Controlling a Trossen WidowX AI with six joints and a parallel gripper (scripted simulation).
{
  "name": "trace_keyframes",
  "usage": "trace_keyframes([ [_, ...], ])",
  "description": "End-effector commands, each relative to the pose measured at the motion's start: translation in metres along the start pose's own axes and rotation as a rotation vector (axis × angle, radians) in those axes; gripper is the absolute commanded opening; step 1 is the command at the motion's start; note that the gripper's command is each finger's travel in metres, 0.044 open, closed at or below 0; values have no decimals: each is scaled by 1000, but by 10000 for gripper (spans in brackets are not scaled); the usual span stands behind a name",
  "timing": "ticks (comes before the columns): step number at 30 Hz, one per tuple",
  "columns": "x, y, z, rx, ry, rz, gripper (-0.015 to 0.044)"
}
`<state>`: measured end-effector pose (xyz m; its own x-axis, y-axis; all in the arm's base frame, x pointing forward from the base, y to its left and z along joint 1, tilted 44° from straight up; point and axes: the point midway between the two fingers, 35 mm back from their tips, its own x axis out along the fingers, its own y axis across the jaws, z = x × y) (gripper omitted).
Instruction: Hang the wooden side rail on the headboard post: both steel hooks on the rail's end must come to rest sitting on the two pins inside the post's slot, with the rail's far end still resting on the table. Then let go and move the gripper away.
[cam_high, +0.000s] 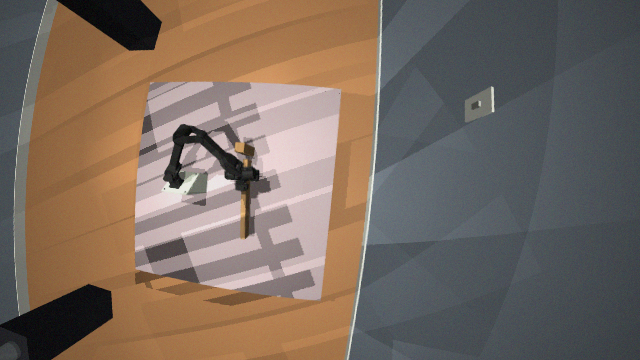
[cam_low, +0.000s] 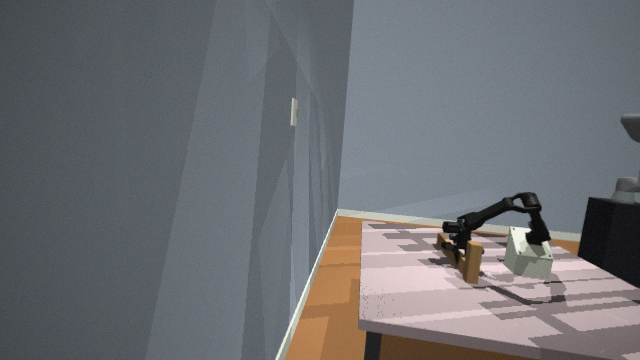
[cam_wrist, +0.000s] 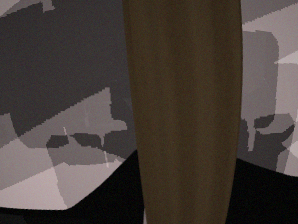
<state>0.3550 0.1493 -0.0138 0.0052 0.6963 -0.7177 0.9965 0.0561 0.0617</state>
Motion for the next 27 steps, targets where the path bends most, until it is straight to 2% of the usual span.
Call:
trace_keyframes([
  [1,0,0,0,48,1,-6,0],
  [27,-5,0,0,48,1,-6,0],
])
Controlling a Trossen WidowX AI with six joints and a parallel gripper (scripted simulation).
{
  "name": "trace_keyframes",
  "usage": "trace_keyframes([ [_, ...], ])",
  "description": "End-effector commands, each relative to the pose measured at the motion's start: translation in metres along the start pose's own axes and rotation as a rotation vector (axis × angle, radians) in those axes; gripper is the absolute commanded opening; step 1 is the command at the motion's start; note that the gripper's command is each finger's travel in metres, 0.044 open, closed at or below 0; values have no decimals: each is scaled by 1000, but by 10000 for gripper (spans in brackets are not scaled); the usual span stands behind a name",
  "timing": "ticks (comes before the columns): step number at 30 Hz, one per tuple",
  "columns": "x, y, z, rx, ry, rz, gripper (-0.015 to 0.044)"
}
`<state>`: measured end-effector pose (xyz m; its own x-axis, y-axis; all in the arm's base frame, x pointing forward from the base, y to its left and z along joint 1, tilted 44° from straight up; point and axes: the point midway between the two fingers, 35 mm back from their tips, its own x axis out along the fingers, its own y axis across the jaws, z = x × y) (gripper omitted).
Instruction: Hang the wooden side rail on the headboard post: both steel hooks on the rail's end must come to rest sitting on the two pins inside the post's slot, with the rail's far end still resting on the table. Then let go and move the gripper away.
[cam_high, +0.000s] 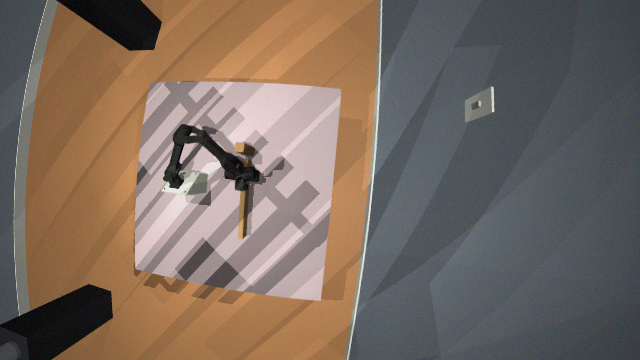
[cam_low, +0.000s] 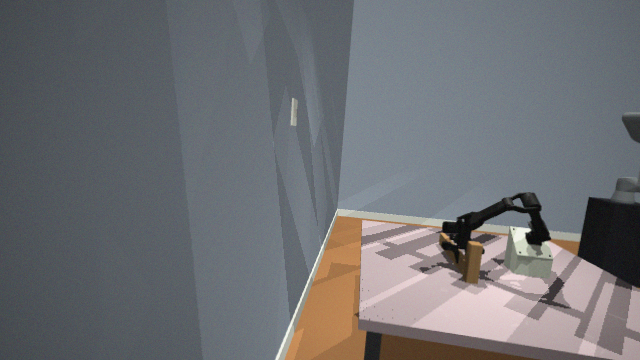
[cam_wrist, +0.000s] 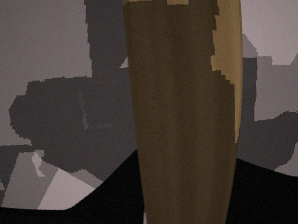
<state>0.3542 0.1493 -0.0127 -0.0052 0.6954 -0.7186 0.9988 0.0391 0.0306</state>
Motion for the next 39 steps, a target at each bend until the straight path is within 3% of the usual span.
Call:
trace_keyframes([
  [1,-4,1,1,15,1,5,0],
  [39,-10,1,1,14,1,5,0],
])
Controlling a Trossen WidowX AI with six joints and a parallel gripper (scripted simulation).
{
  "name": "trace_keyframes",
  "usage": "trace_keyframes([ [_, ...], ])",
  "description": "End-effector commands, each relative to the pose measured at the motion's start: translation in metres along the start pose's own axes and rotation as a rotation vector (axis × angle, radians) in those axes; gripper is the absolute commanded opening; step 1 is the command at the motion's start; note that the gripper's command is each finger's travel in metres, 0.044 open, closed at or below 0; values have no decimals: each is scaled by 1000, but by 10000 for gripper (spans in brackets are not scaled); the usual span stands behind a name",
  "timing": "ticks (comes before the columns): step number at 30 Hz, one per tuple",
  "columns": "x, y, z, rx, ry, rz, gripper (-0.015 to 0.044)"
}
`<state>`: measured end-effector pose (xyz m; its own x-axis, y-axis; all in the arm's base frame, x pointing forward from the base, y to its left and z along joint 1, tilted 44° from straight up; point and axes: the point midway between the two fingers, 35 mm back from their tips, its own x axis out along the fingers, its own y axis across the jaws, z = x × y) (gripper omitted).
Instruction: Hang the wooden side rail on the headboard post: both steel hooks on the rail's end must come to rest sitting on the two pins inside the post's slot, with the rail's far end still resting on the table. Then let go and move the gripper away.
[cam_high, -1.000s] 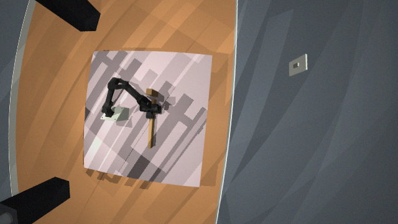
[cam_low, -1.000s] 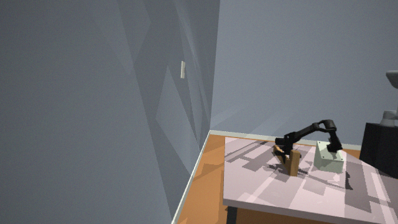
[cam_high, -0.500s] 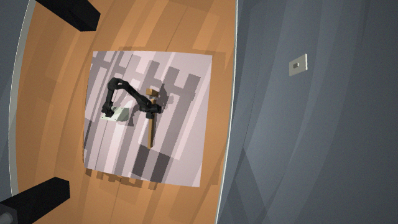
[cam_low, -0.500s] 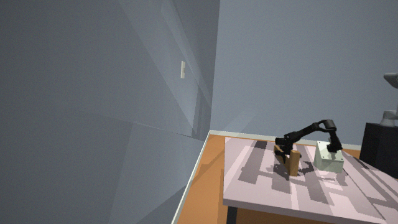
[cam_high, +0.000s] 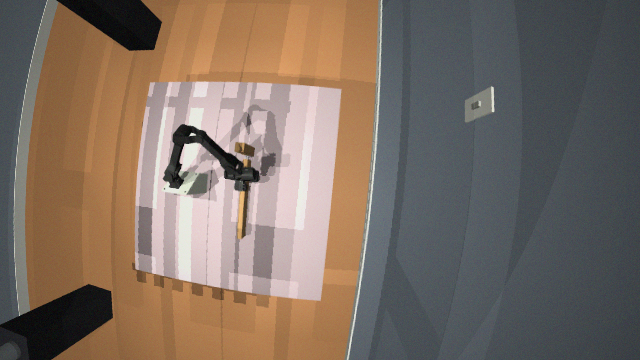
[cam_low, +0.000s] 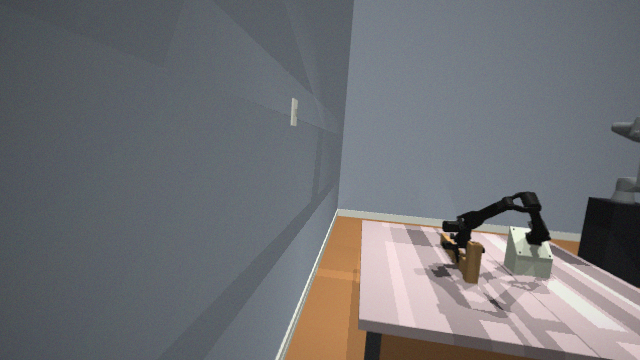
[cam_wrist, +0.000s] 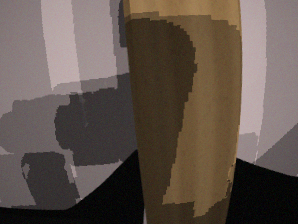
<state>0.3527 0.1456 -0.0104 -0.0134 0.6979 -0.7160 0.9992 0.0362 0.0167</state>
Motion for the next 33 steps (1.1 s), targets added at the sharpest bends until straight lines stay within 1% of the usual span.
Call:
trace_keyframes([
  [1,-6,2,0,3,-3,13,0],
  [33,-12,2,0,3,-3,13,0],
])
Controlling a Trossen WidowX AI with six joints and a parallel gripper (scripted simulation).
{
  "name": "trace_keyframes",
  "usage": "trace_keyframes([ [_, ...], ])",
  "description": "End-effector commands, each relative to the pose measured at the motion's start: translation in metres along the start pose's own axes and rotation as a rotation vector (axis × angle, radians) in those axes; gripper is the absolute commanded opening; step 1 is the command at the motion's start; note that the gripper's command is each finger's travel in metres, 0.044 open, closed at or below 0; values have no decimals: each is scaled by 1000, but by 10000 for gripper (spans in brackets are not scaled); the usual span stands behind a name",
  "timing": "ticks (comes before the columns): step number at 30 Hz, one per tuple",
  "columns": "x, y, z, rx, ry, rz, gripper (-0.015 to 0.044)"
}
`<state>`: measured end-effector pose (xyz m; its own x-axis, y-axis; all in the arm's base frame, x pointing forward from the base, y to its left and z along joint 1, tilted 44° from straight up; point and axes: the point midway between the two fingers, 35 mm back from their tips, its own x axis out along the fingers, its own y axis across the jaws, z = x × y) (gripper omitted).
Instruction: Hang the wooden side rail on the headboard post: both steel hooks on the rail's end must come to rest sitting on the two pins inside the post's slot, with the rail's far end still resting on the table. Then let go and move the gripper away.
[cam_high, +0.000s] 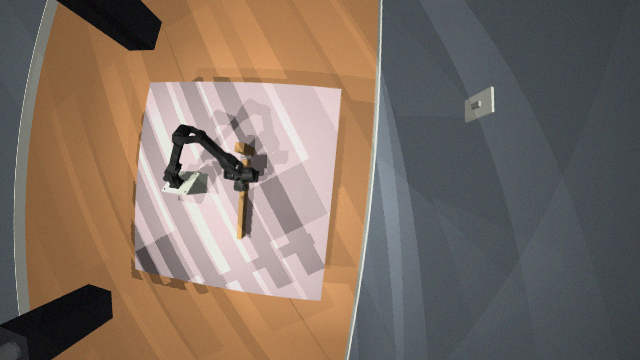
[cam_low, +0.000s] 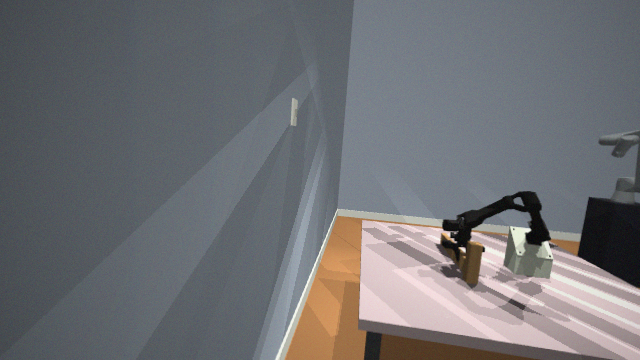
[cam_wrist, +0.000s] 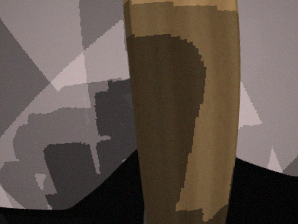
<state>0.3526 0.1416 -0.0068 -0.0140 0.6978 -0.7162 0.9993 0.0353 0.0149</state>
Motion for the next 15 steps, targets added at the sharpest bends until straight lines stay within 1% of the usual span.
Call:
trace_keyframes([
  [1,-6,3,0,1,-3,13,0],
  [15,-9,3,0,1,-3,13,0],
])
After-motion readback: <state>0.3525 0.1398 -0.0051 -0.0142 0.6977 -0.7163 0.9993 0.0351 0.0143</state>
